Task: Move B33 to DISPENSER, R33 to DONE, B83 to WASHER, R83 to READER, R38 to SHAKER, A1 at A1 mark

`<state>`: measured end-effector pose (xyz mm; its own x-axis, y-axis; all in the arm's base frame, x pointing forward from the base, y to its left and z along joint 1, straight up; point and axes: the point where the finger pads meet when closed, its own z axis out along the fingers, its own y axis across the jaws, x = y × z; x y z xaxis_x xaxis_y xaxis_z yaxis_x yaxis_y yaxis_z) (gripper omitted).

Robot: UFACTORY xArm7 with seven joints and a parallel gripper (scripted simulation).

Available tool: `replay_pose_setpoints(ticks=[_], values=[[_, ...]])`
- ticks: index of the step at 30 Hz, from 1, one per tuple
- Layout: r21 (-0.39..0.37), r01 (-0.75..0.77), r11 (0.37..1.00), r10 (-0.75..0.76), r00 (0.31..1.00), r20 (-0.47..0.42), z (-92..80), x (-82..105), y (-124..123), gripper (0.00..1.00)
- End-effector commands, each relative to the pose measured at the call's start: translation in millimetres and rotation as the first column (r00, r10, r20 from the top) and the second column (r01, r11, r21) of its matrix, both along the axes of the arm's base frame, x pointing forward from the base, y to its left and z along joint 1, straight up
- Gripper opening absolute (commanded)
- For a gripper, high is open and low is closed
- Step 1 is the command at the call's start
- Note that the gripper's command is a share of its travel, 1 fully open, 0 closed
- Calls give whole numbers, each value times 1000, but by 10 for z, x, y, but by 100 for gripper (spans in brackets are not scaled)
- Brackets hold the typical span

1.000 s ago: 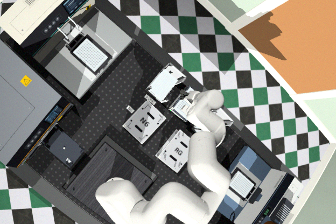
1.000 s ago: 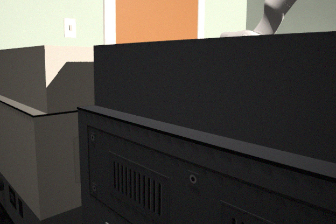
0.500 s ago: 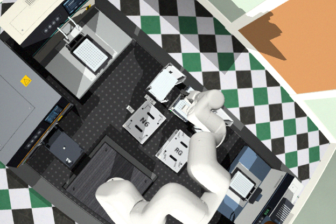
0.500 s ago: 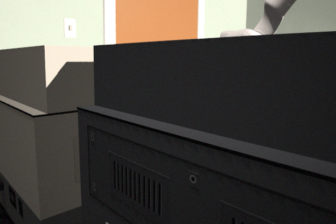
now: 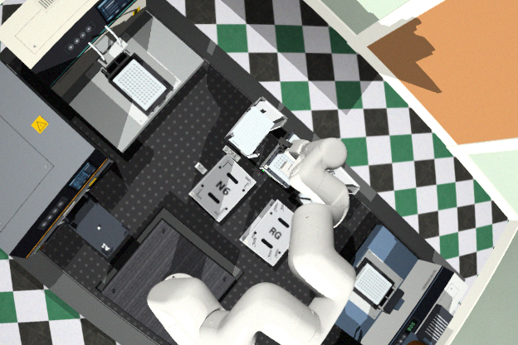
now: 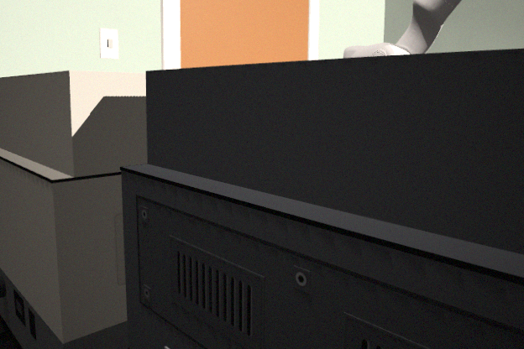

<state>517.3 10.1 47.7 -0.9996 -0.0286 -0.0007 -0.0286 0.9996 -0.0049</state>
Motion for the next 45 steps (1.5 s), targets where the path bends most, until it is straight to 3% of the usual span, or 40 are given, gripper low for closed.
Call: replay_pose_setpoints(ticks=[1,45], values=[[0,0,1000,0,1000,6,61,22,1,0],[0,0,1000,0,1000,7,568,19,3,0]])
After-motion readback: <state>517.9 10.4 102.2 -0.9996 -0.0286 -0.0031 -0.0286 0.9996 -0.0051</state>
